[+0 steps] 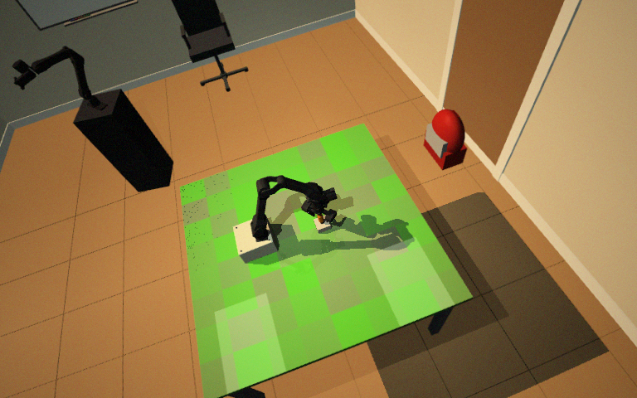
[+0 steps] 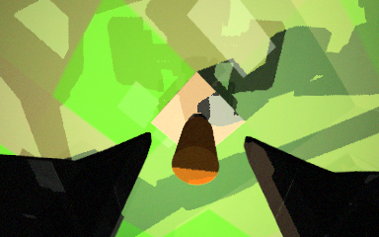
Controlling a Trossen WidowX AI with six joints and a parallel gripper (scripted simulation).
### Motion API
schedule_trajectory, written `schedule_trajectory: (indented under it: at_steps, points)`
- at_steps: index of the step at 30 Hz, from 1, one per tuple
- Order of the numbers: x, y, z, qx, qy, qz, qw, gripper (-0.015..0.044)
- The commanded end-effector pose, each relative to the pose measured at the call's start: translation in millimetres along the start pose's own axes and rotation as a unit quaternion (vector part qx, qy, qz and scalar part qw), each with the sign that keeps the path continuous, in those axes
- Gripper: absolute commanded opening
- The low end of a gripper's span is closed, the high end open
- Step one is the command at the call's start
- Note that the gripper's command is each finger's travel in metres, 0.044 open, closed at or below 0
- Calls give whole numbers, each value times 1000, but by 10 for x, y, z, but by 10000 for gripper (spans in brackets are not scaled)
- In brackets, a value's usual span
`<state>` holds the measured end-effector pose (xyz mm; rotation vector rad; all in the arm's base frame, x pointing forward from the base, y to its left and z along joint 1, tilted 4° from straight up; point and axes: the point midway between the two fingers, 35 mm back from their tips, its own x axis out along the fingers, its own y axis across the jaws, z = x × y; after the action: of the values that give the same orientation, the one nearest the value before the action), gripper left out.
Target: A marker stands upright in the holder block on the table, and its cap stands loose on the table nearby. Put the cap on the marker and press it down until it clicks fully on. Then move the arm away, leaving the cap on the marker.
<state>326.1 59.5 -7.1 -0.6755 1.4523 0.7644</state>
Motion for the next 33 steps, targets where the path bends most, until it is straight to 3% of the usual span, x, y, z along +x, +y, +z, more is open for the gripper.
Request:
schedule_trajectory:
  at_steps: [1, 5, 10, 12, 19, 27, 33]
  points:
    - [-119, -11, 11, 0, 0, 0, 1000, 440]
    - [-720, -4, 5, 0, 0, 0, 1000, 440]
    - [-751, -1, 2, 0, 0, 0, 1000, 440]
    - [-743, 1, 3, 29, 0, -1, 1000, 387]
    - [-662, 24, 6, 328, -1, -1, 945, 204]
    - [-654, 27, 6, 356, -1, -1, 935, 0]
    - [-654, 27, 6, 356, -1, -1, 935, 0]
